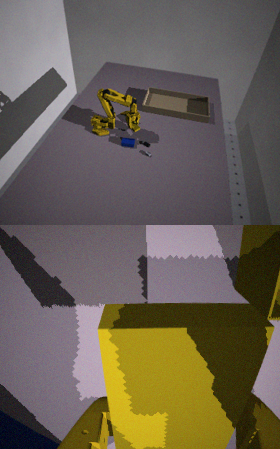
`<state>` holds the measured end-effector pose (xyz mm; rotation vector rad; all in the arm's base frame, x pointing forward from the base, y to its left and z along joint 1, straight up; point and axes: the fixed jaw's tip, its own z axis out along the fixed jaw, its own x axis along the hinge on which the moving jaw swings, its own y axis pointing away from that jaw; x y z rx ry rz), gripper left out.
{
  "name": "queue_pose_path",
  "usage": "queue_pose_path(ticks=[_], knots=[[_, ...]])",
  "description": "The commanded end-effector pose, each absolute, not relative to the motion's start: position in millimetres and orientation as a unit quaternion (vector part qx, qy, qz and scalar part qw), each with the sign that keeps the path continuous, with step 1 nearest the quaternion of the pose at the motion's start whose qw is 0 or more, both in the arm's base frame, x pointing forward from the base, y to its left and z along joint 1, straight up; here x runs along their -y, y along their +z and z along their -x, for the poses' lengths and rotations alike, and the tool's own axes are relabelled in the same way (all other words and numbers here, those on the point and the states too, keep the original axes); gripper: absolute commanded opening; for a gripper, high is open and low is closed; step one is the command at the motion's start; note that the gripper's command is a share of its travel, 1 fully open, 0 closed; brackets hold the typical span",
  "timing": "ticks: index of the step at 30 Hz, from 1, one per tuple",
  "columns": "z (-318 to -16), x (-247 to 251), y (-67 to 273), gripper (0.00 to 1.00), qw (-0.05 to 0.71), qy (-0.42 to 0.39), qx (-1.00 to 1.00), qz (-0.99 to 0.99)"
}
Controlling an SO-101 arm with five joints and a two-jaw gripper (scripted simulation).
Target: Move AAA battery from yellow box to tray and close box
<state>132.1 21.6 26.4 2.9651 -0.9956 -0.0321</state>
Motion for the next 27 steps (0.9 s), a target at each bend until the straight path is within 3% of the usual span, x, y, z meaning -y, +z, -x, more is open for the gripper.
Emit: queue_pose_path(ticks=[1, 27], knots=[[-135.8, -21.5, 22.4, 0.21, 0.000, 0.000, 0.317, -0.948], [-133.4, -21.0, 10.5, 0.21, 0.000, 0.000, 0.317, -0.948]])
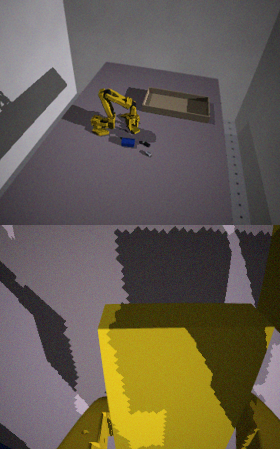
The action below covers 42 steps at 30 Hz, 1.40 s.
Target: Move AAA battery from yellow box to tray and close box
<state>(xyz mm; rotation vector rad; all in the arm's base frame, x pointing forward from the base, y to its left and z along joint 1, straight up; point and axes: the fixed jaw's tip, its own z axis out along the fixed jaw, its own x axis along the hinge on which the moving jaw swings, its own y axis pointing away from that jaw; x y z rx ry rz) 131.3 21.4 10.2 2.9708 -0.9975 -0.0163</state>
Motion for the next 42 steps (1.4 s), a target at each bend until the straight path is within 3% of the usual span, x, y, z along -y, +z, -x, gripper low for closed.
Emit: queue_pose_path(ticks=[1, 42], knots=[[-133.4, -21.0, 10.5, 0.21, 0.000, 0.000, 0.317, -0.948], [-134.1, -21.2, 7.0, 0.21, 0.000, 0.000, 0.317, -0.948]])
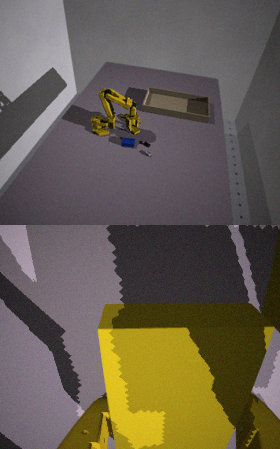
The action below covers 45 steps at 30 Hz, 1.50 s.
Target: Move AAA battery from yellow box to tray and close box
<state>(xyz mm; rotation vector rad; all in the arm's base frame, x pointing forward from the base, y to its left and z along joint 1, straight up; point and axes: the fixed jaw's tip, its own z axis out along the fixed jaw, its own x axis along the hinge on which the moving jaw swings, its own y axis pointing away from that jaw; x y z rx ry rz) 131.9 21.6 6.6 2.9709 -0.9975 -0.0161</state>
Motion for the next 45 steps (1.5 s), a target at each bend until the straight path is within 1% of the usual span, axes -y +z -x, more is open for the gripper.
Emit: queue_pose_path(ticks=[1, 45], knots=[[-134.1, -21.2, 7.0, 0.21, 0.000, 0.000, 0.317, -0.948], [-134.1, -21.2, 7.0, 0.24, 0.000, 0.000, 0.317, -0.948]])
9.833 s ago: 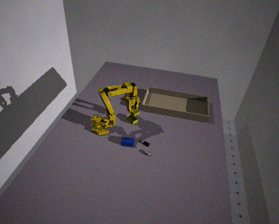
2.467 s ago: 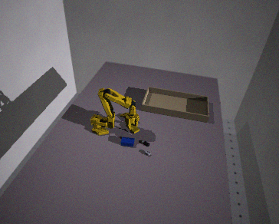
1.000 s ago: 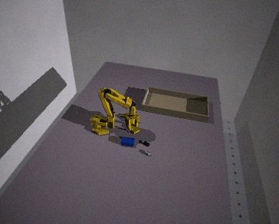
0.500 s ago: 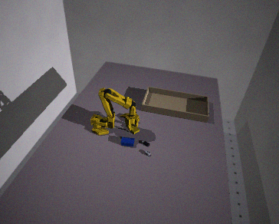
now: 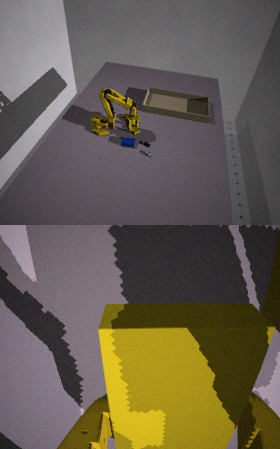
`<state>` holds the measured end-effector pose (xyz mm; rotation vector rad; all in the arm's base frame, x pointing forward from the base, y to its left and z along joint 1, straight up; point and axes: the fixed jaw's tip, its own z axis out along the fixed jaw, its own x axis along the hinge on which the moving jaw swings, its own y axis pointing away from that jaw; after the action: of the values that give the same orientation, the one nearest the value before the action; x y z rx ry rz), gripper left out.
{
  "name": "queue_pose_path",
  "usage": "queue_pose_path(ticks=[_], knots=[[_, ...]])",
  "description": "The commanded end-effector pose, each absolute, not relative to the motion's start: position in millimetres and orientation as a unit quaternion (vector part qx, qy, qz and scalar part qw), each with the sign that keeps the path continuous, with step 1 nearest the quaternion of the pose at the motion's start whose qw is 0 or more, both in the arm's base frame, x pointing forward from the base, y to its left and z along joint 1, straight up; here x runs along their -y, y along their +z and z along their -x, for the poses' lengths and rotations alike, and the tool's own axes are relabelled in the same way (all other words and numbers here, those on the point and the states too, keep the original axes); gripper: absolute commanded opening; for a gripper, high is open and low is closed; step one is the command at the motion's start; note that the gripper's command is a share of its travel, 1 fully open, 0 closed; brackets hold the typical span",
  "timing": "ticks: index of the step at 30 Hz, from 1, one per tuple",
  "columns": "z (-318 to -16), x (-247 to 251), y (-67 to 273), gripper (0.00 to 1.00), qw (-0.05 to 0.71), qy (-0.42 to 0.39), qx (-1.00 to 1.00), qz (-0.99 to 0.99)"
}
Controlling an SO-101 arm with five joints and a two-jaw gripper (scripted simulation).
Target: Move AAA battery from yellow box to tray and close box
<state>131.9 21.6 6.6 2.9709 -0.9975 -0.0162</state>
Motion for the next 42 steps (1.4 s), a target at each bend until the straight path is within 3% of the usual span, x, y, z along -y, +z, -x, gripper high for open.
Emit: queue_pose_path(ticks=[1, 42], knots=[[-134.1, -21.2, 7.0, 0.24, 0.000, 0.000, 0.317, -0.948], [-135.6, -21.5, 13.8, 0.28, 0.000, 0.000, 0.317, -0.948]])
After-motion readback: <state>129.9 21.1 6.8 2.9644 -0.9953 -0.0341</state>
